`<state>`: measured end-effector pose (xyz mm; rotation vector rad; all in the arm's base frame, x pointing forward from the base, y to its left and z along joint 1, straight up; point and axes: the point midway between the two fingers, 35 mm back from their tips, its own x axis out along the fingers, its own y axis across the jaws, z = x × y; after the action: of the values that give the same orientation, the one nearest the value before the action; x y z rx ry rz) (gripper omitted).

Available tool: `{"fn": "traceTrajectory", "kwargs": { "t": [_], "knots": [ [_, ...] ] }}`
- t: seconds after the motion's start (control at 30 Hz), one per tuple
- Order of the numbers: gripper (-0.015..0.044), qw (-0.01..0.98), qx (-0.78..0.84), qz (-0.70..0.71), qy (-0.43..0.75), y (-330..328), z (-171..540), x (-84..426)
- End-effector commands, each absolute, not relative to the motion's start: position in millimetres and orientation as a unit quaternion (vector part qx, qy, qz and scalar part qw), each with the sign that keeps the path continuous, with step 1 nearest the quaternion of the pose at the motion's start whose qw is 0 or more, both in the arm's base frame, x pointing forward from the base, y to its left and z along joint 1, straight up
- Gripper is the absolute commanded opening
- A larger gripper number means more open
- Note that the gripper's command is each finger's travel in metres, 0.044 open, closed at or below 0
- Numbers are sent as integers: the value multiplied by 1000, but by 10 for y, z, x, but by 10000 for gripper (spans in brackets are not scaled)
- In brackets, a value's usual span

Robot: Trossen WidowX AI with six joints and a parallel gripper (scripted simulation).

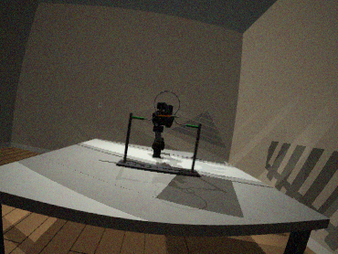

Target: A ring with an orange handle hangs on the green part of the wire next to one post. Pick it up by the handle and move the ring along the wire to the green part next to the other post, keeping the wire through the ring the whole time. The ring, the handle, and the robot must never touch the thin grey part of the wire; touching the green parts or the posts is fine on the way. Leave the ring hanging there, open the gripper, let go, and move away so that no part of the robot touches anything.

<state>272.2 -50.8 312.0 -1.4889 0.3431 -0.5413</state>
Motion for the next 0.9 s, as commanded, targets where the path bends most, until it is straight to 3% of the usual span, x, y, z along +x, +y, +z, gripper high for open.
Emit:
{"fn": "traceTrajectory", "kwargs": {
  "t": [0.0, 0.87],
  "knots": [
    [-150, 726, -625, -235, 166, -494, 2945, 2721],
    [-150, 896, -371, -164, 183, -107, 2131, 2837]
  ]
}}
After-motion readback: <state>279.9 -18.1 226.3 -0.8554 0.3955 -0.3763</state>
